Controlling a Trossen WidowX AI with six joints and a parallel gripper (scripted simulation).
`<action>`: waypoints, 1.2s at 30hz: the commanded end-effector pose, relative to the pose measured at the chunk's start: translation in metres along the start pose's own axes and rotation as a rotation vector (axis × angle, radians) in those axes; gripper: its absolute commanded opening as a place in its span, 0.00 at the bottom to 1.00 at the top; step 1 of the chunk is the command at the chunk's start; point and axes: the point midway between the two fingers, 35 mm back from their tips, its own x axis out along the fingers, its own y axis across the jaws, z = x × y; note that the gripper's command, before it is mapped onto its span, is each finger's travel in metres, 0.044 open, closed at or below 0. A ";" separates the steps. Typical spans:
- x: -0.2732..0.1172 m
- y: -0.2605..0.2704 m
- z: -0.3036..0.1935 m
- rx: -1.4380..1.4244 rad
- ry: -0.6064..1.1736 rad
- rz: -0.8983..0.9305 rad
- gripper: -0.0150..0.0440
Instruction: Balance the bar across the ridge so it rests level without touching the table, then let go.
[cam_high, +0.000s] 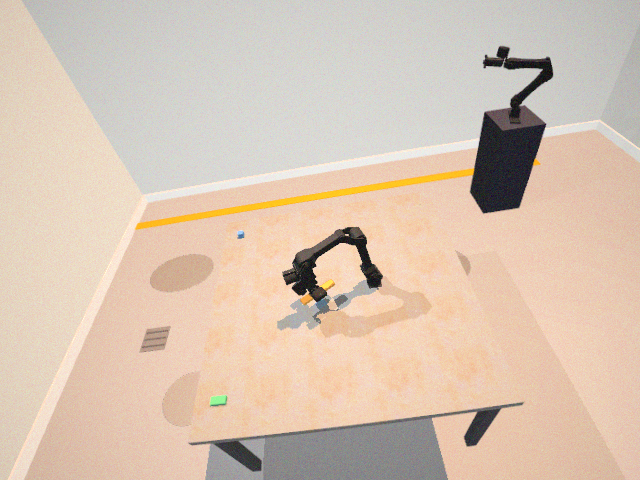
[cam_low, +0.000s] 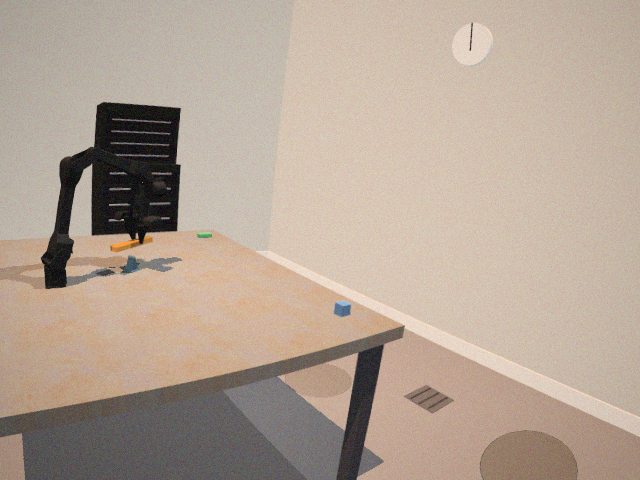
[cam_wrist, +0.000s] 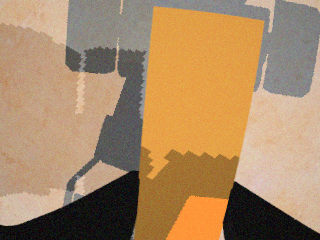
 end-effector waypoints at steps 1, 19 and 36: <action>0.006 0.001 0.000 -0.002 -0.001 0.000 0.25; 0.030 0.002 -0.001 -0.004 -0.001 0.000 0.25; 0.030 0.002 -0.001 -0.004 -0.001 0.000 0.25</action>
